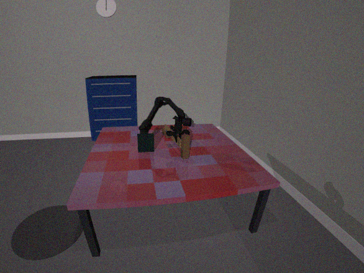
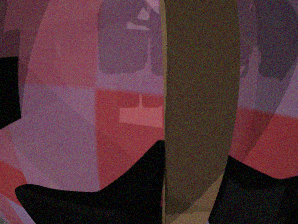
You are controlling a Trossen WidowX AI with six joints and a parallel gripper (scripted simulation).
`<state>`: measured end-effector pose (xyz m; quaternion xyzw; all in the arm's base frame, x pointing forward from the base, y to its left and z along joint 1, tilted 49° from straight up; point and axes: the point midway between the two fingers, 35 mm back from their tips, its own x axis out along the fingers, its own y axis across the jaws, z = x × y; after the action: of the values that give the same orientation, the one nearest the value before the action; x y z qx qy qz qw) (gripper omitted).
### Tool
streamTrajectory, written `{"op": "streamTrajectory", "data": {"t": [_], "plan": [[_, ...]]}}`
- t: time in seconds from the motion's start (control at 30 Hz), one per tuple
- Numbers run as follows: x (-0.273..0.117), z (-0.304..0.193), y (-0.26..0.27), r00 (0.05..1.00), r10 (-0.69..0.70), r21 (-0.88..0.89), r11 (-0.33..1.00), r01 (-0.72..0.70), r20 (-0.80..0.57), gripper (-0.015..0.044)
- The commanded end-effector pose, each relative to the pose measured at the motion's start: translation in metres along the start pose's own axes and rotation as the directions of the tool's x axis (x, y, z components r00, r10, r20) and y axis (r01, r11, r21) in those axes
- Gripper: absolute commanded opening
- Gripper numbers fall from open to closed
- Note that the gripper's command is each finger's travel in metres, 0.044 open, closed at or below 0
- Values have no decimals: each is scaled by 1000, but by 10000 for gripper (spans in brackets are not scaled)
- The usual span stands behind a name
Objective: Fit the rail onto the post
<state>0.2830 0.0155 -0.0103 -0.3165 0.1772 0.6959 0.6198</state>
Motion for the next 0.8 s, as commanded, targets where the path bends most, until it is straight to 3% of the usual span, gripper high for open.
{"op": "streamTrajectory", "data": {"t": [0.0,0.77], "plan": [[-3,-3,-1,1000,-8,-2,1000,8,-5,0],[-4,-9,-2,1000,-8,-2,1000,8,-6,0]]}}
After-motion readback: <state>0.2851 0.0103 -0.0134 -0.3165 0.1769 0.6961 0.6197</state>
